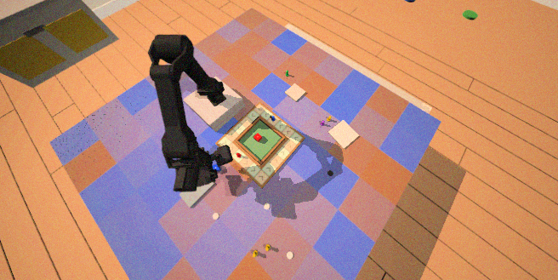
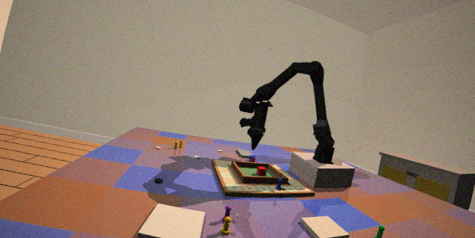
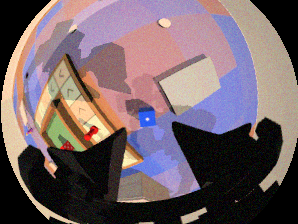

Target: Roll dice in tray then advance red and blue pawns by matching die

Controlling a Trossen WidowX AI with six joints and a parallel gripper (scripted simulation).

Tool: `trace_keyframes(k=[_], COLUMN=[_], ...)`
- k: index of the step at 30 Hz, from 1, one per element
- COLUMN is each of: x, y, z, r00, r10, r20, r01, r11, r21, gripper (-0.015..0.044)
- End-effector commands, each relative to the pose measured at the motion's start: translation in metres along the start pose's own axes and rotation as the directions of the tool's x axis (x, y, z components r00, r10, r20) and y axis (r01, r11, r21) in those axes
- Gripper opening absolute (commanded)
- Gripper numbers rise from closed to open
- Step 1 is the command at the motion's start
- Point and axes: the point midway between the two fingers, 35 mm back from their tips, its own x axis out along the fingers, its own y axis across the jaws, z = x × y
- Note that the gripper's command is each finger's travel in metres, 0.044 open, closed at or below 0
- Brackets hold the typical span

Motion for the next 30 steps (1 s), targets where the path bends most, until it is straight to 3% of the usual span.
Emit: trace_keyframes(k=[1, 30], x=[0.017, 0.05], y=[0.0, 0.0], z=[-0.003, -0.003], r00=[1.0, 1.0], r10=[0.004, 0.004], r20=[-0.017, -0.018], r01=[-0.004, -0.004], r11=[1.0, 1.0], r21=[-0.001, -0.001], gripper=[0.0275, 0.0275])
